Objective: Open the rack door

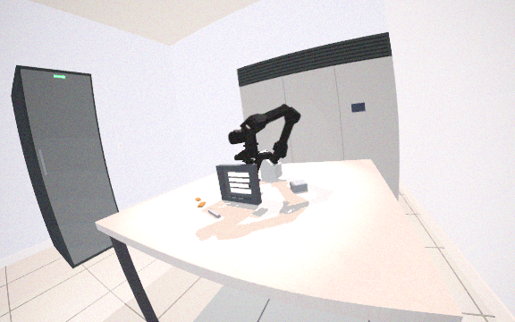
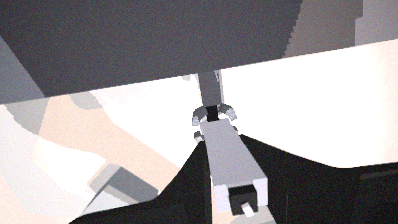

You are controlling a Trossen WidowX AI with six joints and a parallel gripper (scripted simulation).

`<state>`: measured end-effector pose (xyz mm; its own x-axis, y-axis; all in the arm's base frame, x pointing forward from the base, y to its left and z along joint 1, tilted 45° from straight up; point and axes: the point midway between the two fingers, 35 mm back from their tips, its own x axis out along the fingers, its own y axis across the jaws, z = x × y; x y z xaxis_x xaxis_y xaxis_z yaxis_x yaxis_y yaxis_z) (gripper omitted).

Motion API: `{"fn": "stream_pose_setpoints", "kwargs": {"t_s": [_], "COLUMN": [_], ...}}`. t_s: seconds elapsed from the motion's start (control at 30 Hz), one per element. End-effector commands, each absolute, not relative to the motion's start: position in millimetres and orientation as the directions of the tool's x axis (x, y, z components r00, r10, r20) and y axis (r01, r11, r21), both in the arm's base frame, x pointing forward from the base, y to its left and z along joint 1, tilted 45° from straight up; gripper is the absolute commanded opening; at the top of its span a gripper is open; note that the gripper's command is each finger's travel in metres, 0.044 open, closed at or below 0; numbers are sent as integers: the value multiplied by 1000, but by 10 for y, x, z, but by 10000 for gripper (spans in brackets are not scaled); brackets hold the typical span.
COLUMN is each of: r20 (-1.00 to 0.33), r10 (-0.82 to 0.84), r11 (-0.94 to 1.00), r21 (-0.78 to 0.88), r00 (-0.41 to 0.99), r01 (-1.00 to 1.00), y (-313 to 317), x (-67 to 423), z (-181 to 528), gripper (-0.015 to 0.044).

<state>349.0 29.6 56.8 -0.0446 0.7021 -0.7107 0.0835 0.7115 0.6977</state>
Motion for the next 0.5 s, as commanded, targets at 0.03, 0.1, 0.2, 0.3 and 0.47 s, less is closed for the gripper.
{"fn": "stream_pose_setpoints", "kwargs": {"t_s": [0.03, 0.1, 0.2, 0.3, 0.47], "r20": [-710, -710, -710, -710, -710], "r10": [703, 703, 703, 703, 703], "r11": [712, 709, 693, 662, 578], "r21": [700, 704, 698, 676, 608], "r00": [-46, -46, -46, -46, -47], "r01": [56, -34, -181, -323, -544], "y": [305, 305, 305, 305, 305], "x": [3486, 3486, 3486, 3486, 3486], "z": [563, 563, 563, 563, 563], "gripper": [12, 12, 12, 12, 12]}}
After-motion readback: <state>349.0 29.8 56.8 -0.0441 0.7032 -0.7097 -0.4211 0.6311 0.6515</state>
